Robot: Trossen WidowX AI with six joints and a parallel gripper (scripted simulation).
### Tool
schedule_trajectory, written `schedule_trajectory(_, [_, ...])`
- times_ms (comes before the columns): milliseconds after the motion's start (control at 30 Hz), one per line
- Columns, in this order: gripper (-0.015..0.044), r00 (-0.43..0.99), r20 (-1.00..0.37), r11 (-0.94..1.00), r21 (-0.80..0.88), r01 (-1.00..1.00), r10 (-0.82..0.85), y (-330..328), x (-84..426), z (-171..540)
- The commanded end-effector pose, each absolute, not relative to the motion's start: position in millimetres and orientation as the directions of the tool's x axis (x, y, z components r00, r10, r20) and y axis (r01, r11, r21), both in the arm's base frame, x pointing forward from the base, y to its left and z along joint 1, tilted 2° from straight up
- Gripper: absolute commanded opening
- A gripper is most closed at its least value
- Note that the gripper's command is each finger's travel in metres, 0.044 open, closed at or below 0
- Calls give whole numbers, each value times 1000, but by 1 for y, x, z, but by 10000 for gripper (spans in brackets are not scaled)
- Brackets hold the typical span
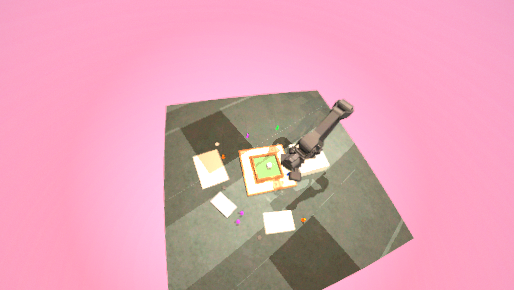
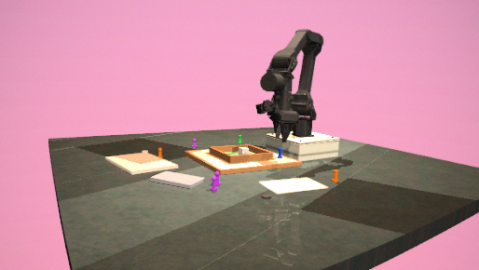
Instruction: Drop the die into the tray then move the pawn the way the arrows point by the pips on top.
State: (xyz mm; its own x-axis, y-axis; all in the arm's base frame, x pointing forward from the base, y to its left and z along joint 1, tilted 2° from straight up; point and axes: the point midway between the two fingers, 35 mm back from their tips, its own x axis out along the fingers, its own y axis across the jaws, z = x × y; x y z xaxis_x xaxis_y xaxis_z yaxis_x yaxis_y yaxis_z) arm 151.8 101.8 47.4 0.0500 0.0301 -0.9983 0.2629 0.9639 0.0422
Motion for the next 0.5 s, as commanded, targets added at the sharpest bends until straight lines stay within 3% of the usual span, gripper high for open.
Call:
schedule_trajectory(0, [440,45,-999,971,29,236,19,95,153,56])
schedule_trajectory(267, [440,47,-999,992,7,-124,13,34,160,125])
schedule_trajectory(467, [440,50,-999,995,3,-97,7,36,161,121])
